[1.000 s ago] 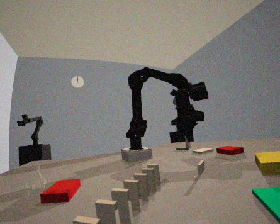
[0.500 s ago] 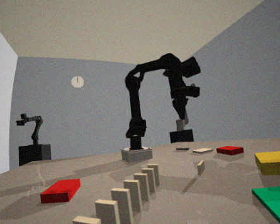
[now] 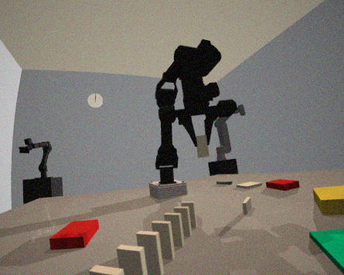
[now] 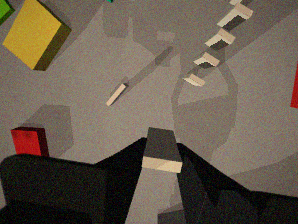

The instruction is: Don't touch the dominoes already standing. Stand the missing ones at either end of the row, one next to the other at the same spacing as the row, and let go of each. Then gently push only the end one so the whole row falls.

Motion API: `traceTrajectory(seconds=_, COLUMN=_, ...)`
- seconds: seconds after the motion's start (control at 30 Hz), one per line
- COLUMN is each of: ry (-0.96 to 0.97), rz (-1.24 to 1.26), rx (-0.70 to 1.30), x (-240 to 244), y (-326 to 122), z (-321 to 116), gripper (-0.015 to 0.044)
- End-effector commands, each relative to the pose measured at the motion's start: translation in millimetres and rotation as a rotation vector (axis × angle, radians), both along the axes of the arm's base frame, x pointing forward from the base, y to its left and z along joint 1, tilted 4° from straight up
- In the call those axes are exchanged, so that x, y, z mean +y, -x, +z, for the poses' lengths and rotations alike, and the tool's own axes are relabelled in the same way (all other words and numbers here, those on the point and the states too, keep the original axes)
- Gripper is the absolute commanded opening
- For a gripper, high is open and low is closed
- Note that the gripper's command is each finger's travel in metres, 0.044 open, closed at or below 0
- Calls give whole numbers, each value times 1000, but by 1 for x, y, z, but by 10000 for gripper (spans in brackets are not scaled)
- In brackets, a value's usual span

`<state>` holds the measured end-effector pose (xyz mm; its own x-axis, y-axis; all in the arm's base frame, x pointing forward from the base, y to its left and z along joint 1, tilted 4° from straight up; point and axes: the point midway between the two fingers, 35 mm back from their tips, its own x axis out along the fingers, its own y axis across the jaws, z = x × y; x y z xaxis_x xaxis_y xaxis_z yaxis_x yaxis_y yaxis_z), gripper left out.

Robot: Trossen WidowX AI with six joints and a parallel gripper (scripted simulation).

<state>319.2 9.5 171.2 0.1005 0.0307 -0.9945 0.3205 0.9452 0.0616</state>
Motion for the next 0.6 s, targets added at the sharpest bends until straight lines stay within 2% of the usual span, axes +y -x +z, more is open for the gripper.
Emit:
traceTrajectory(seconds=0.0, ry=-42, rz=-389, rx=23, x=-44, y=-13, z=-3, gripper=107)
traceTrajectory(seconds=0.3, ry=-42, rz=-389, rx=23, x=-44, y=-14, z=-4, gripper=107)
traceTrajectory(seconds=0.57, ry=-42, rz=-389, rx=22, x=-43, y=-23, z=-42, gripper=107)
